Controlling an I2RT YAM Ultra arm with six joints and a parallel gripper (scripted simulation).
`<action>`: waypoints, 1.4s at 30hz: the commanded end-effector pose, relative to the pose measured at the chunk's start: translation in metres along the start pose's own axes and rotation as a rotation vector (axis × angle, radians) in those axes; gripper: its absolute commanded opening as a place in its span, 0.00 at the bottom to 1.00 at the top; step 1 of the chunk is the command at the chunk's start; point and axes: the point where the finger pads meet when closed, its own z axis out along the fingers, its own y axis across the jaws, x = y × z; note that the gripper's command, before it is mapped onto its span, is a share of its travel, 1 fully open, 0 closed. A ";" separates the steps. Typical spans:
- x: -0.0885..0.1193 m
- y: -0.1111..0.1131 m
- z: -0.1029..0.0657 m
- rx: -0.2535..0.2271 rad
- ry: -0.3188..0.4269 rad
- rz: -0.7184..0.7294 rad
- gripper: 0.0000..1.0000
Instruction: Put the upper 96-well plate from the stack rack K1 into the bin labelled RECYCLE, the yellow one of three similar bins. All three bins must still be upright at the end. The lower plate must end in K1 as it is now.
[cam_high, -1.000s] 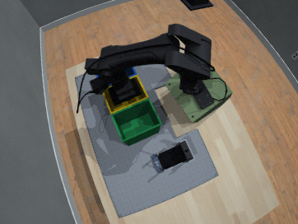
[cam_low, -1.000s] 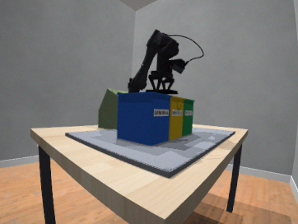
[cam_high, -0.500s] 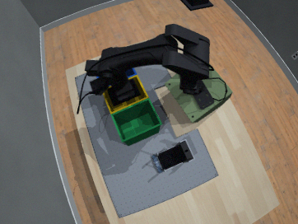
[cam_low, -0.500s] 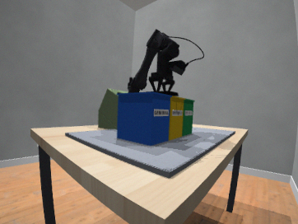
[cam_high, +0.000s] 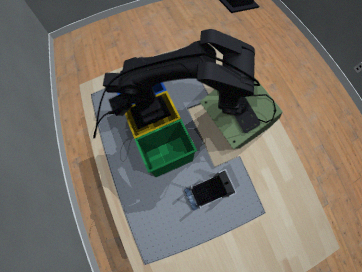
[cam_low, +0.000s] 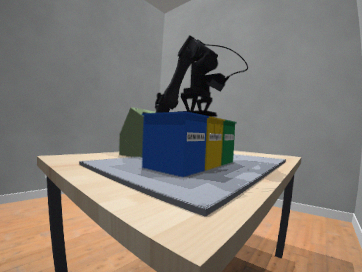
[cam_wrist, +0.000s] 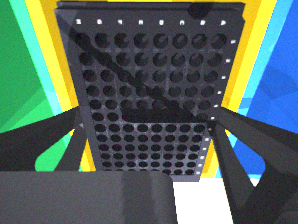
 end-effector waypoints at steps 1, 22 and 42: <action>-0.004 -0.004 -0.005 0.020 -0.032 0.003 0.00; -0.004 0.000 0.011 0.010 -0.022 -0.005 0.00; 0.001 -0.004 0.026 0.009 -0.006 0.011 0.00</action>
